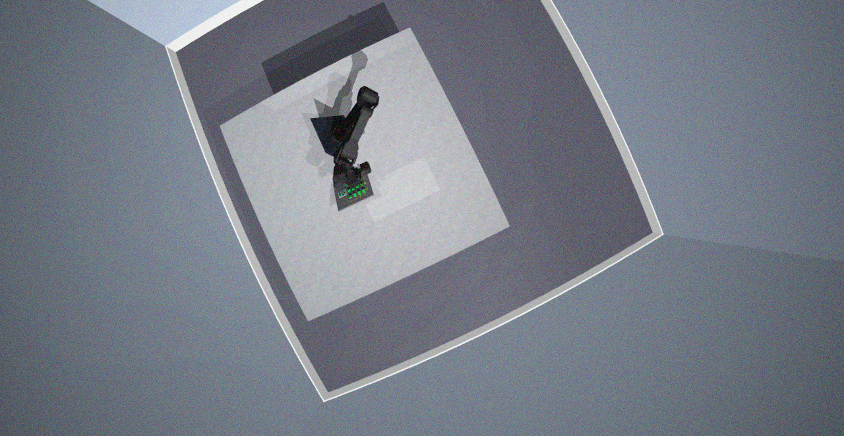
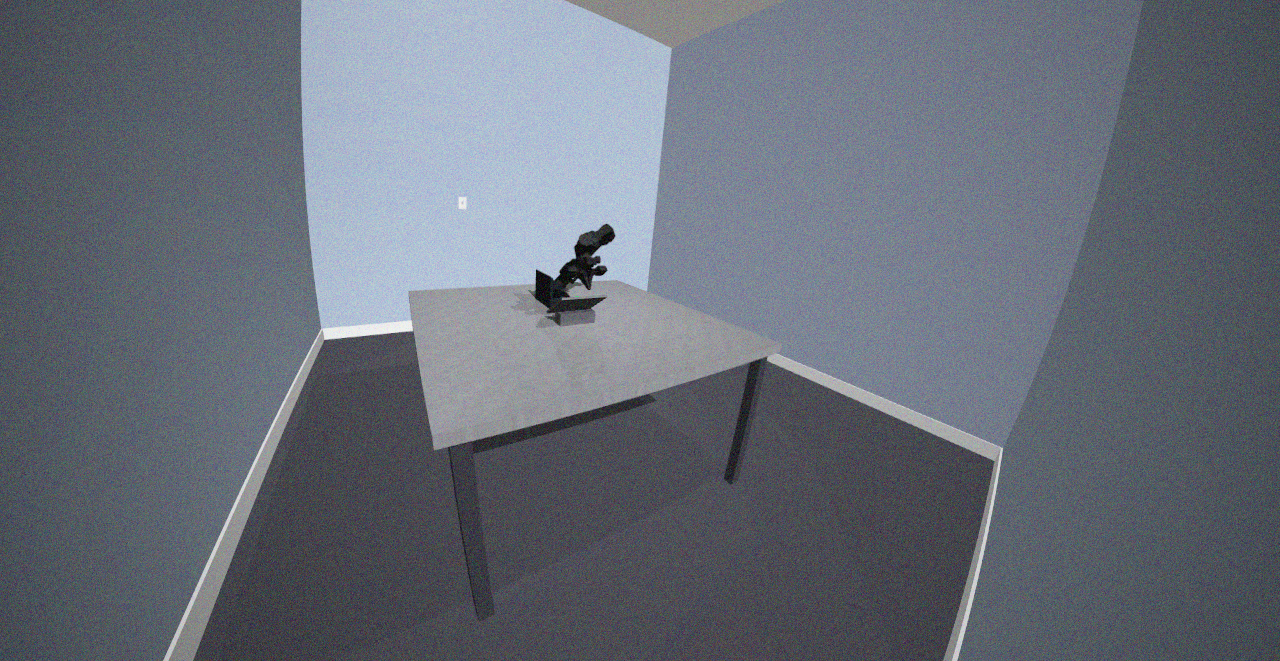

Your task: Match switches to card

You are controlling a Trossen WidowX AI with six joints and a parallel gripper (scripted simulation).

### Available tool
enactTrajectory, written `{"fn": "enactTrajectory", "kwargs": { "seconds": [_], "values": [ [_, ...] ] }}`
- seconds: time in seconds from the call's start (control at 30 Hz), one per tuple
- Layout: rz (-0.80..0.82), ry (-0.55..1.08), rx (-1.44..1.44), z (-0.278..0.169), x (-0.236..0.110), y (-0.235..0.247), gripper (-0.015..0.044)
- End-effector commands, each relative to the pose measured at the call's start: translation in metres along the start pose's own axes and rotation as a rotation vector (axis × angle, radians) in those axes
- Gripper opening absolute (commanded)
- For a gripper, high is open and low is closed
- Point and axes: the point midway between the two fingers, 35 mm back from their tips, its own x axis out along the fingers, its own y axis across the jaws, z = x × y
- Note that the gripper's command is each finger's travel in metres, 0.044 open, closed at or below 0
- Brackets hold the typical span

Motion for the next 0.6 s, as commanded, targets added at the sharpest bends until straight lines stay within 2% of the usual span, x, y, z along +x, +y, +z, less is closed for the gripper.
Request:
{"fn": "enactTrajectory", "kwargs": {
  "seconds": [0.0,0.57],
  "values": [
    [0.002,-0.011,0.004,0.000,0.007,0.001,0.0000],
    [0.003,-0.012,0.003,-0.001,0.030,0.001,0.0000]
  ]
}}
